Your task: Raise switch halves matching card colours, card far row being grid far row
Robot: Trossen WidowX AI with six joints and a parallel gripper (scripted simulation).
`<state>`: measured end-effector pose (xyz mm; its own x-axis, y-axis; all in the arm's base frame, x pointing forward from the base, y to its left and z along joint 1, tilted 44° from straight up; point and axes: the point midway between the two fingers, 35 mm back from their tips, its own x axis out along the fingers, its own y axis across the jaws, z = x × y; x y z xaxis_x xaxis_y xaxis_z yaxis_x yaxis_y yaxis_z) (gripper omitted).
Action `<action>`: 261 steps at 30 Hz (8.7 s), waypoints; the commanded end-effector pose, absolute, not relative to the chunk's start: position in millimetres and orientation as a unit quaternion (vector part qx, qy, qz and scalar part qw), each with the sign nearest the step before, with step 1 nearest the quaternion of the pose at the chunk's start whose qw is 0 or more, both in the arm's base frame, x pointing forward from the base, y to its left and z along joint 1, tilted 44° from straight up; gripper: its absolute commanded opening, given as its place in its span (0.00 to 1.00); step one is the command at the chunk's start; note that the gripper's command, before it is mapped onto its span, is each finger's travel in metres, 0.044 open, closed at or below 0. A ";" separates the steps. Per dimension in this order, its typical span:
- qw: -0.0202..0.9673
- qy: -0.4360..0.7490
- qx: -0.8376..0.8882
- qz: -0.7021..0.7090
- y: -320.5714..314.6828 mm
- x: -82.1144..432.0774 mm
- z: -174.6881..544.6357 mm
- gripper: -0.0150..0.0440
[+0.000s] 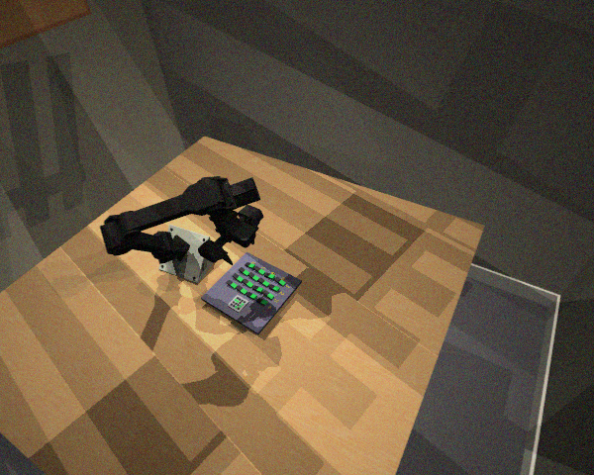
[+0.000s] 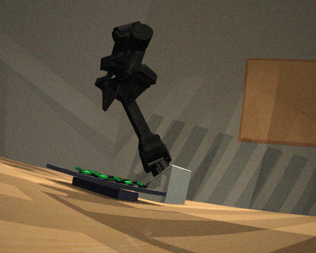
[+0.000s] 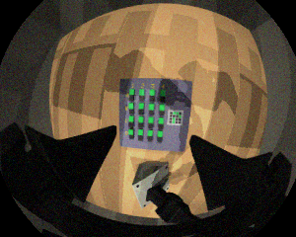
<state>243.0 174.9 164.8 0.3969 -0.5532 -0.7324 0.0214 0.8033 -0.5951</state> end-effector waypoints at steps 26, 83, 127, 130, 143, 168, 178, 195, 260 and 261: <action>0.738 0.567 -0.299 -0.211 101.6 325.0 54.1 0.25; 0.738 0.567 -0.299 -0.211 90.5 329.2 42.1 0.25; 0.733 0.575 -0.295 -0.212 119.2 321.2 71.2 0.25; 0.730 0.578 -0.295 -0.214 130.6 315.3 85.3 0.25; 0.730 0.578 -0.295 -0.215 110.3 335.1 106.7 0.25; 0.723 0.586 -0.293 -0.219 75.0 348.9 68.8 0.25; 0.723 0.586 -0.293 -0.219 73.4 349.5 67.1 0.25; 0.723 0.586 -0.293 -0.219 73.4 349.5 67.1 0.25; 0.730 0.577 -0.295 -0.215 110.6 335.2 106.8 0.25; 0.730 0.577 -0.296 -0.214 112.2 334.3 108.7 0.25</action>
